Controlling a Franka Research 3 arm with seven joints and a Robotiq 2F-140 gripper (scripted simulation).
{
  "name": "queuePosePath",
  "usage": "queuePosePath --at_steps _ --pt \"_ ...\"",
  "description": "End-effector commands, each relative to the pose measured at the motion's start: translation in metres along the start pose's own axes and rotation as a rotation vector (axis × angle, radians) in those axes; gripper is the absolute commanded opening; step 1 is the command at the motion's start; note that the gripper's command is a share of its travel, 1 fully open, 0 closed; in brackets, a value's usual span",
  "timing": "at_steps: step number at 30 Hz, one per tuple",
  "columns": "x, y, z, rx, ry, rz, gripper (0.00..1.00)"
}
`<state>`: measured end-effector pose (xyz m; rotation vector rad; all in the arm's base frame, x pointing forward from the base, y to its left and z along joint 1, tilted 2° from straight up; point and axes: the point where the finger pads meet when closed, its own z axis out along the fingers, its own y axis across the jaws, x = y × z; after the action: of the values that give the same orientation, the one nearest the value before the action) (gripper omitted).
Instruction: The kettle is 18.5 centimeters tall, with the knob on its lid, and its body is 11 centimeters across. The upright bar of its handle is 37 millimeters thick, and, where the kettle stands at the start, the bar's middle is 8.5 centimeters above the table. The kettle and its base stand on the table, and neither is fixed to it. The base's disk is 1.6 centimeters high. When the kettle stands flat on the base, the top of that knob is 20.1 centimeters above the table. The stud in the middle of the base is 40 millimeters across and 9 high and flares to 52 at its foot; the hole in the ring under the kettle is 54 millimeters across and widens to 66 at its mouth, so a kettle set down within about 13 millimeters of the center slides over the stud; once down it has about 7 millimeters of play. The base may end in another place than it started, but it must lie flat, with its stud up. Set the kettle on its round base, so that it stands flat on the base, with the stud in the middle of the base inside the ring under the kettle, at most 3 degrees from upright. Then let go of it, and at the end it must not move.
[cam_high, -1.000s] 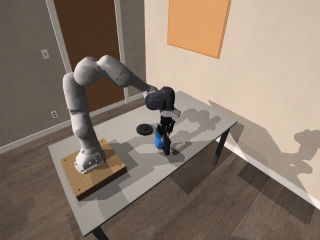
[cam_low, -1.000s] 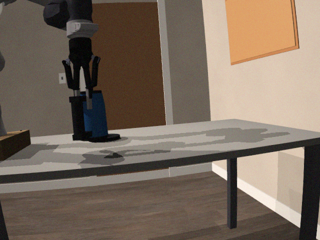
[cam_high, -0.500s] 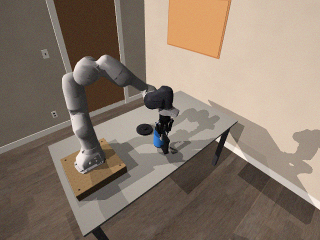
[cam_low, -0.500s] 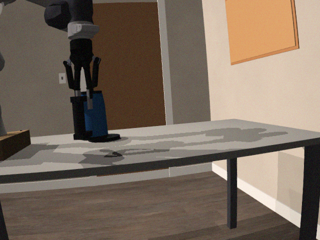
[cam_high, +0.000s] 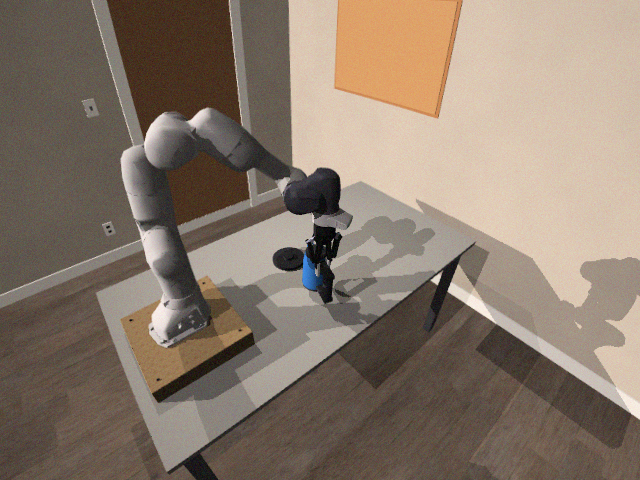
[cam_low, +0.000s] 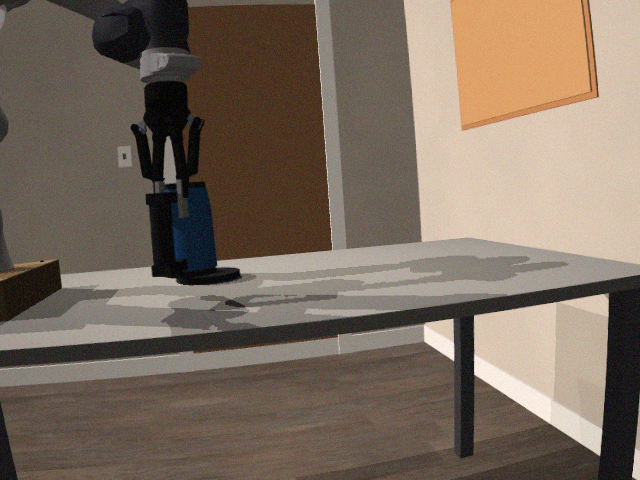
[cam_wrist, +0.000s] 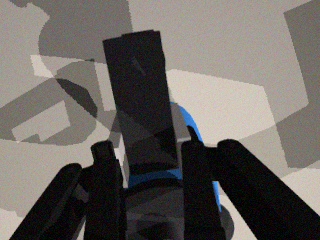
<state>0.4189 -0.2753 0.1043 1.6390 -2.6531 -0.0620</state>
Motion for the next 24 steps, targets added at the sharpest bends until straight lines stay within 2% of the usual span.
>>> queuePosePath --at_steps 1,24 --pt "-0.006 -0.003 -0.004 0.013 0.004 0.027 0.0" --pt "-0.079 0.012 -0.003 0.013 0.004 0.027 0.0"
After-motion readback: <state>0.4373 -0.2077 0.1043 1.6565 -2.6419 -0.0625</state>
